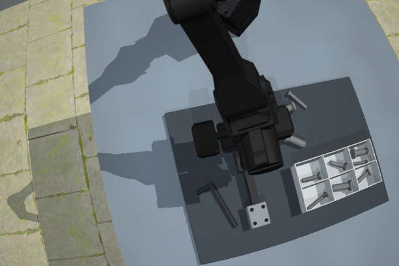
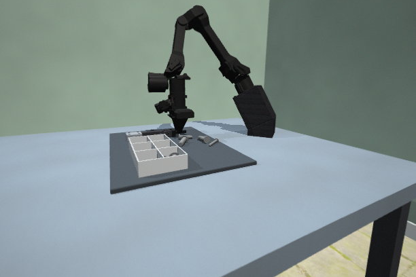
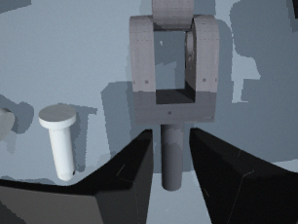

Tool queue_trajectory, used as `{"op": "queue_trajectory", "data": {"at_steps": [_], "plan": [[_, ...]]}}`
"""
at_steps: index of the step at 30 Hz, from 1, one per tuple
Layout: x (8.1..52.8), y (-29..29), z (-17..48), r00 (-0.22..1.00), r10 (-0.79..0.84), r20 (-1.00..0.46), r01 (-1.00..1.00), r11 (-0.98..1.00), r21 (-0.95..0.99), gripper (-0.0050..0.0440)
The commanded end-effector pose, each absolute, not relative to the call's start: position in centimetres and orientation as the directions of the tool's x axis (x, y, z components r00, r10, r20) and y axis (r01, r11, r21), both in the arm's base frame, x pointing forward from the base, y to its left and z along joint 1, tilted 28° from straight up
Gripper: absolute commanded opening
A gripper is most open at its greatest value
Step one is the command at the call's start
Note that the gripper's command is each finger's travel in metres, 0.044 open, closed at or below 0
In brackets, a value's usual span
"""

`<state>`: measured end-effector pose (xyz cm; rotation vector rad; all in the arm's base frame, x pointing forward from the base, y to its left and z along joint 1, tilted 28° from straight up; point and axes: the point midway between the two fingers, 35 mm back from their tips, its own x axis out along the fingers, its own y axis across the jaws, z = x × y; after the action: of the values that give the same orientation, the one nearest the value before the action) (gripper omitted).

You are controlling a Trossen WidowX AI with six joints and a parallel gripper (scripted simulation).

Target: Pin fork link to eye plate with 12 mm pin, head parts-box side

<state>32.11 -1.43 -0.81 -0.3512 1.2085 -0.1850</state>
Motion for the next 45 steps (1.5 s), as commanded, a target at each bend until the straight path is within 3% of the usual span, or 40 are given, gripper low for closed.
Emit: {"op": "queue_trajectory", "data": {"at_steps": [1,13,17,30,45], "plan": [[31.9,-1.2,-0.1,0.351,-0.321,-0.879,-0.05,0.931,-0.36,0.01],[31.2,-0.5,1.7,0.351,-0.321,-0.879,-0.05,0.931,-0.36,0.01],[30.4,-0.7,1.1,0.351,-0.321,-0.879,-0.05,0.931,-0.36,0.0004],[26.7,-1.3,0.2,0.351,-0.321,-0.879,-0.05,0.931,-0.36,0.0],[27.7,-2.1,-2.1,0.351,-0.321,-0.879,-0.05,0.931,-0.36,0.0]]}}
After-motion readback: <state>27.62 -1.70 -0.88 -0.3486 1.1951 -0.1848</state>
